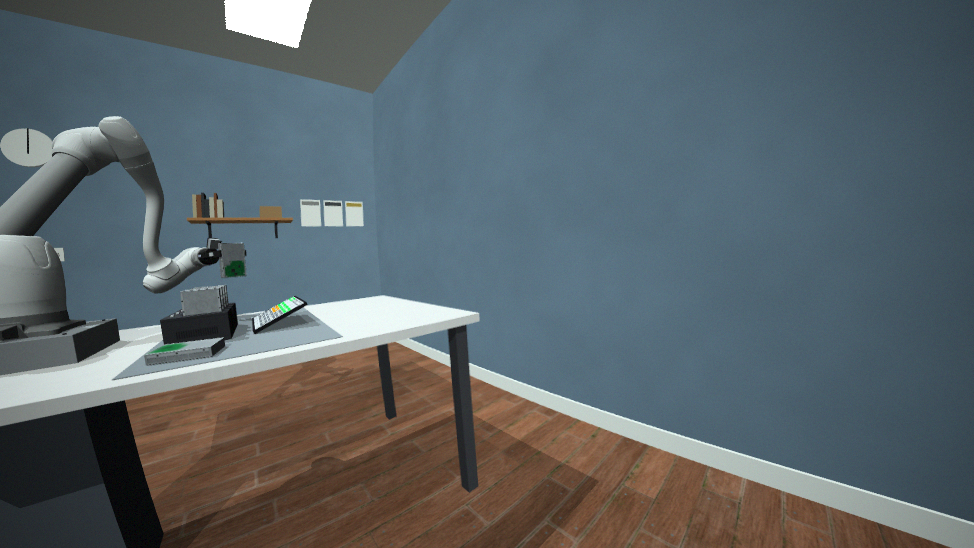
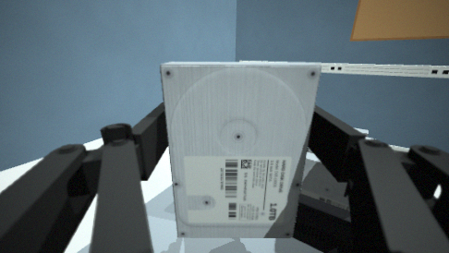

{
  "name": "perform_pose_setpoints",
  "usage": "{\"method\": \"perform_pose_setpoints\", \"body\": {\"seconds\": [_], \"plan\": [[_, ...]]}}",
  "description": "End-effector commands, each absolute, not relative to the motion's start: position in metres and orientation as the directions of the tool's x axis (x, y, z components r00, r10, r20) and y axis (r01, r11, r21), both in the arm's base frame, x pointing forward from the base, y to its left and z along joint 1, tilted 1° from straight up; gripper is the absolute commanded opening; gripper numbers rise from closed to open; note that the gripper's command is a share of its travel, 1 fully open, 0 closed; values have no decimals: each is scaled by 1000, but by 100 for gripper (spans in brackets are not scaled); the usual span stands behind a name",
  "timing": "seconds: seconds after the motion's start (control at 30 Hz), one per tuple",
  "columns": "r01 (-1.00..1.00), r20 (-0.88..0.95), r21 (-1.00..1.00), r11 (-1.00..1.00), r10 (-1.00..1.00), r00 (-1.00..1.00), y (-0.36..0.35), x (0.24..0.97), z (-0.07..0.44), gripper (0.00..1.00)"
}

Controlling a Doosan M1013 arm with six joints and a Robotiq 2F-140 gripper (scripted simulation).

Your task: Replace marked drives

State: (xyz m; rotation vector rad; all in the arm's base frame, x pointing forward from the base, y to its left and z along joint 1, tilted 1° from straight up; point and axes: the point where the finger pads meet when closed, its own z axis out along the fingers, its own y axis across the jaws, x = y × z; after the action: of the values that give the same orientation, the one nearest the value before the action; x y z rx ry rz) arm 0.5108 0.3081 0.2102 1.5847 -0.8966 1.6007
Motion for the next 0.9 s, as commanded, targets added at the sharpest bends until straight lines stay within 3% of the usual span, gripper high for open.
{"method": "perform_pose_setpoints", "body": {"seconds": [0.0, 0.87], "plan": [[-858, 1000, 0, -514, 9, -5, 308, 510, 211, 10], [-858, 1000, 0, -514, 9, -5, 296, 500, 211, 10]]}}
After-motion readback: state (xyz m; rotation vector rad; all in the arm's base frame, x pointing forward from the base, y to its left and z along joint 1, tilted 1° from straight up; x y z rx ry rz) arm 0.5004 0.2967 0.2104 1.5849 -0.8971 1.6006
